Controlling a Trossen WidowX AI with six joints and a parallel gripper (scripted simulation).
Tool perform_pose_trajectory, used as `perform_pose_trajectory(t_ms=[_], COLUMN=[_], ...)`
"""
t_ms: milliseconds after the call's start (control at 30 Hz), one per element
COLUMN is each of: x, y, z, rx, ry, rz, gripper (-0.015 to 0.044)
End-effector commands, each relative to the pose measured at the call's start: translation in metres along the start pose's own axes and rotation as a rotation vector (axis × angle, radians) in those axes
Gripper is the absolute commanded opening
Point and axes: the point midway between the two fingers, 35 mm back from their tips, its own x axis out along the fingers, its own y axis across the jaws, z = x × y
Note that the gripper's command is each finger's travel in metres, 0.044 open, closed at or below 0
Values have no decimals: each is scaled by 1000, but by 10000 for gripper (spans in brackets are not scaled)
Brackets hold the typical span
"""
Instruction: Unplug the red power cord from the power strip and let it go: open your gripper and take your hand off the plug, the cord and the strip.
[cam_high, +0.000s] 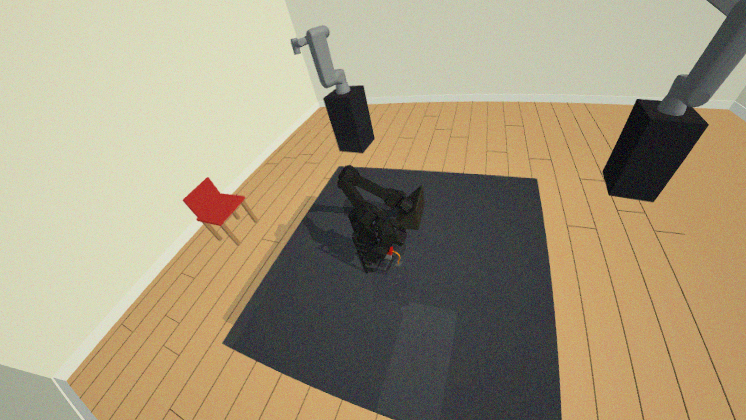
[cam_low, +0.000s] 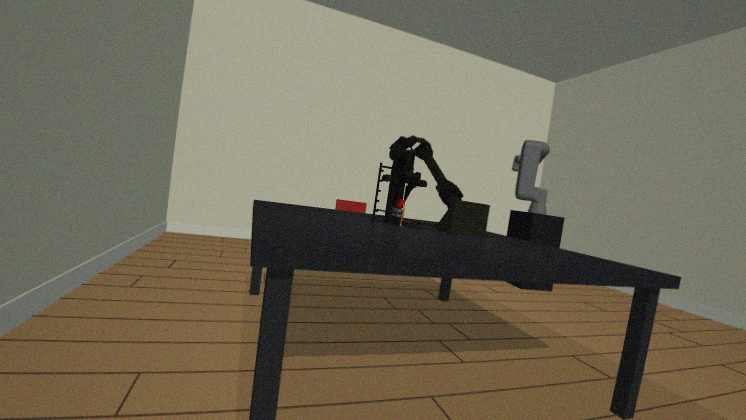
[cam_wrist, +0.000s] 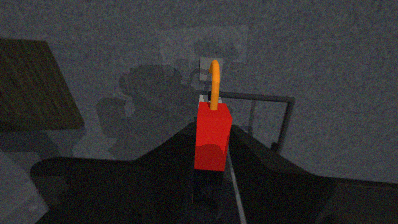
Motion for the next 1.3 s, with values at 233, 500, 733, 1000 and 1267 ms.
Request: perform_pose_trajectory(t_ms=[233,500,733,1000,1267], x=[0,-1,-1,-2,-4], y=[0,-1,-2,-3,-2], z=[0,9,20,33,46], rx=[1,0,-1,-2,-3], ry=[0,-1,-2,-2,-2], rz=[0,0,0,0,0], gripper=[2,0,0,0,0])
